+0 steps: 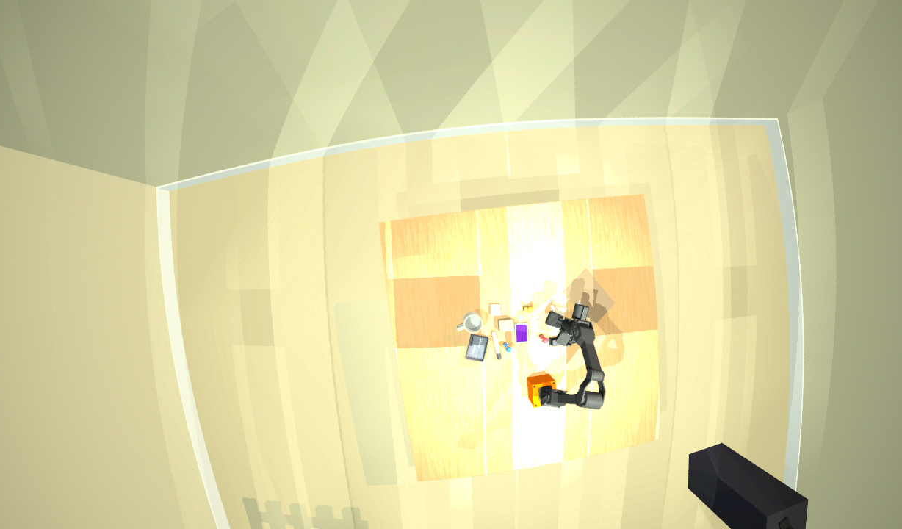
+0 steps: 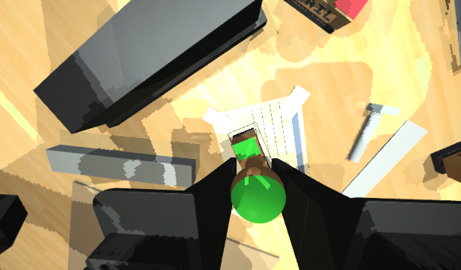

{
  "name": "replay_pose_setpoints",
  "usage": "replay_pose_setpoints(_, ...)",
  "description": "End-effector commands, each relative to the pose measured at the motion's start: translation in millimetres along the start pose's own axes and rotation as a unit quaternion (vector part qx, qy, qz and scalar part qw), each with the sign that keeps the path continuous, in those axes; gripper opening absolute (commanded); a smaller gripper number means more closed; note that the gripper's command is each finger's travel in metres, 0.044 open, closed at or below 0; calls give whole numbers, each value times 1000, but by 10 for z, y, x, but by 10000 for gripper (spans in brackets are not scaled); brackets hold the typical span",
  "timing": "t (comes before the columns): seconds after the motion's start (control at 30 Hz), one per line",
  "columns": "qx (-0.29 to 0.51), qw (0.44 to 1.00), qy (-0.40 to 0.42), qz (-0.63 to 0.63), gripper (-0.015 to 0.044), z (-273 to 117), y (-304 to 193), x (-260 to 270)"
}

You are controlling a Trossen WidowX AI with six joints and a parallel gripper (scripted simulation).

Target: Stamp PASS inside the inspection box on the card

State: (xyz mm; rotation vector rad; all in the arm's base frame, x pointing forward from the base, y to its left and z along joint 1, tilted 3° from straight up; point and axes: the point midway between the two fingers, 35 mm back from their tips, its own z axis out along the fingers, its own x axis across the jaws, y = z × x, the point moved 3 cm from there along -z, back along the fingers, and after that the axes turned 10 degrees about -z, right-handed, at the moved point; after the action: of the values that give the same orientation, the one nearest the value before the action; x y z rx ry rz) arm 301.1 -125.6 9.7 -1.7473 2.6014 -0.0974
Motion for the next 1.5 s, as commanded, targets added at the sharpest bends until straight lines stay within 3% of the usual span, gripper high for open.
replay_pose_setpoints(0.0,-1,1000,-1,-2,0,35,-1,-1)
replay_pose_setpoints(1.47,-1,1000,-1,-2,0,-338,-18,-3)
